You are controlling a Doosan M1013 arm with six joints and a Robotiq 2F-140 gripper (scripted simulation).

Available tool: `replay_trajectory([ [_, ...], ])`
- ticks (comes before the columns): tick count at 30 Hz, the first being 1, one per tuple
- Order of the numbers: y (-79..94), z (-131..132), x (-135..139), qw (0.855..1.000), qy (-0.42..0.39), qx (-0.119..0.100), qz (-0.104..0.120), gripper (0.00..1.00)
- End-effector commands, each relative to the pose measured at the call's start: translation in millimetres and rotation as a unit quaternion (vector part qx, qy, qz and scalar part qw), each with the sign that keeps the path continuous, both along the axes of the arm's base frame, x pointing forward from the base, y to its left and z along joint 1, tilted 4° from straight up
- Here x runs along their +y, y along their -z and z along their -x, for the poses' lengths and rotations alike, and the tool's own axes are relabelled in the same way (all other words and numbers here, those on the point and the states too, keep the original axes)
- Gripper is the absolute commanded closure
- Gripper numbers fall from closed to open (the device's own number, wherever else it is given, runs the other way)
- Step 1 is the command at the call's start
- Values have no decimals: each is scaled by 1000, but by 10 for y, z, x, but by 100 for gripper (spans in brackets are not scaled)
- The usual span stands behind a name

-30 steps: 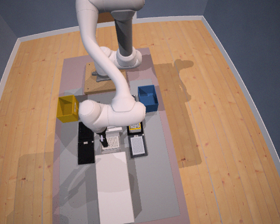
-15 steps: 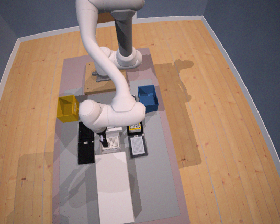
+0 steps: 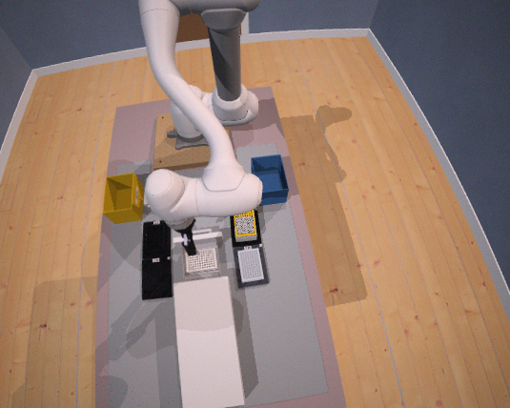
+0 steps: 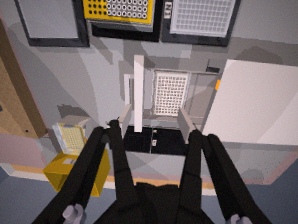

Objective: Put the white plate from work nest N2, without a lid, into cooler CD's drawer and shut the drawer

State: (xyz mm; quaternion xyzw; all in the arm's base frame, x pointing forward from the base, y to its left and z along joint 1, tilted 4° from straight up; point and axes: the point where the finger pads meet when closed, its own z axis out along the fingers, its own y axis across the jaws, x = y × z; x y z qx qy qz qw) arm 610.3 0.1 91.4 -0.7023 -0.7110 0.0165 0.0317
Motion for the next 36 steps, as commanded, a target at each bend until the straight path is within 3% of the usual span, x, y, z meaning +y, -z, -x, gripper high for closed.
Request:
replay_trajectory([
  [1,9,78,-1,1000,0,0,0,40],
  [12,77,513,-4,1000,0,0,0,45],
  [13,83,552,-5,1000,0,0,0,100],
  [31,183,1184,-10,1000,0,0,0,100],
  [36,184,1193,-10,1000,0,0,0,100],
])
